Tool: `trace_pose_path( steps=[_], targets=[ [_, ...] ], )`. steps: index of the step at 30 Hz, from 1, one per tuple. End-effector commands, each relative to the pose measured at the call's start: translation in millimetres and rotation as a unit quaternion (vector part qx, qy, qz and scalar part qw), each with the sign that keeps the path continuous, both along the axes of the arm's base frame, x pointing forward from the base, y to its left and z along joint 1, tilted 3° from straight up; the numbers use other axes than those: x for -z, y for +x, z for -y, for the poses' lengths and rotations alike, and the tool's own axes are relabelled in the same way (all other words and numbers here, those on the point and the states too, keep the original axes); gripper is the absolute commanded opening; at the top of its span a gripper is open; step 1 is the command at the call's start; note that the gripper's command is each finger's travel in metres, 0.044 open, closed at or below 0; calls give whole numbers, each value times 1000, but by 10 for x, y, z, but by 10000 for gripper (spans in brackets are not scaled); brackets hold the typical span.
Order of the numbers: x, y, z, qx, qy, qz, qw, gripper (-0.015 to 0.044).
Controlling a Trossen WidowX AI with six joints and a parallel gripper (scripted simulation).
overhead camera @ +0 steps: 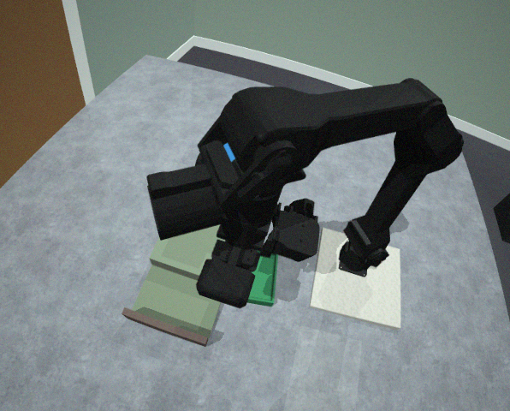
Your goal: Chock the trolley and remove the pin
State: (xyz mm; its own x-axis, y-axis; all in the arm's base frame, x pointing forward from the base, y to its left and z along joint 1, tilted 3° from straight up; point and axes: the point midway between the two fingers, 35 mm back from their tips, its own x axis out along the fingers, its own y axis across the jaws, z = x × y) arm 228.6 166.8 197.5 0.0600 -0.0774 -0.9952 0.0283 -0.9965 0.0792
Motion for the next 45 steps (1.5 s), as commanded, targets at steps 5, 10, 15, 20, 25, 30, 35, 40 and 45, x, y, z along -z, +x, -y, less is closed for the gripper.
trace_pose_path(
  steps=[5, 10, 15, 20, 25, 30, 35, 40, 45],
  targets=[
    [34, 194, -19, -4, -4, 0, 1000, 0],
    [58, 282, -25, -4, -4, 0, 1000, 0],
    [111, 276, -20, -4, -4, 0, 1000, 0],
    [242, 285, -16, -4, -4, 0, 1000, 0],
    [370, 295, -9, -4, -4, 0, 1000, 0],
    [497, 306, 1, -4, -4, 0, 1000, 0],
    [621, 318, 17, -4, -5, 0, 1000, 0],
    [694, 326, 30, -4, -5, 0, 1000, 0],
    [684, 324, 49, -4, -5, 0, 1000, 0]
  ],
)
